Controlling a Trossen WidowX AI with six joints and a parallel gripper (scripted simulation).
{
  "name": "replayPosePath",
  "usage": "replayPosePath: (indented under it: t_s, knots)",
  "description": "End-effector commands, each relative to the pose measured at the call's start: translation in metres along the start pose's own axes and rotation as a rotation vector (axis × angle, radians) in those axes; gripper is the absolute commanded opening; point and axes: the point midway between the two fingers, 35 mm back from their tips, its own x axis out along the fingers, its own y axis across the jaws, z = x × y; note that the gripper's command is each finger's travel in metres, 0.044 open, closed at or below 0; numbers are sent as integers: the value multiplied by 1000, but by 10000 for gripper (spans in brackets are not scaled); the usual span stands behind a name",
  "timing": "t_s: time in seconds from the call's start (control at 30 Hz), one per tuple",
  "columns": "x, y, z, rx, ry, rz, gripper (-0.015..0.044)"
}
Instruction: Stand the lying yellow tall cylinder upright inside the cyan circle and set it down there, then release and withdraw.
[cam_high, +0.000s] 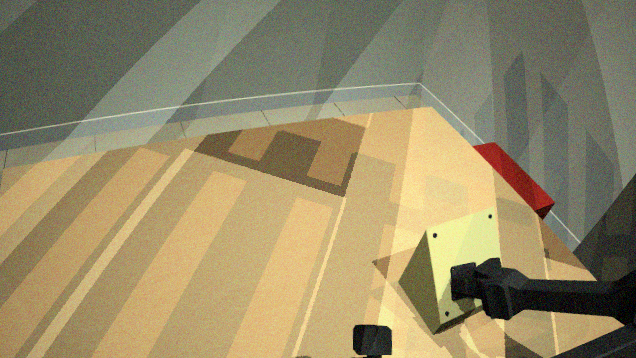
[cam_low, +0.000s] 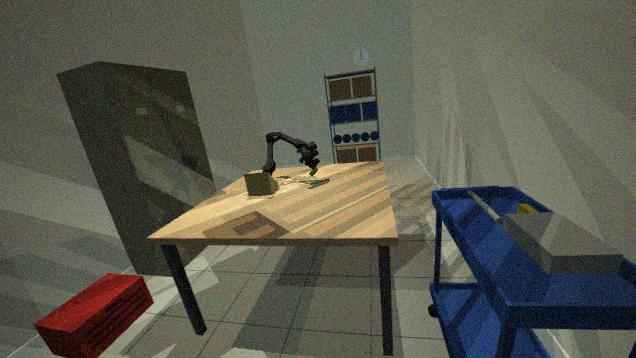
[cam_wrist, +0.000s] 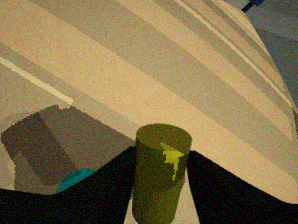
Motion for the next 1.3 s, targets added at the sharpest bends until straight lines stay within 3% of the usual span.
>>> replayPosePath:
  t_s: [0.0,1.27]
  knots:
    - [-1,0,0,12,-37,-4,105]
    - [-13,4,2,99,-295,18,105]
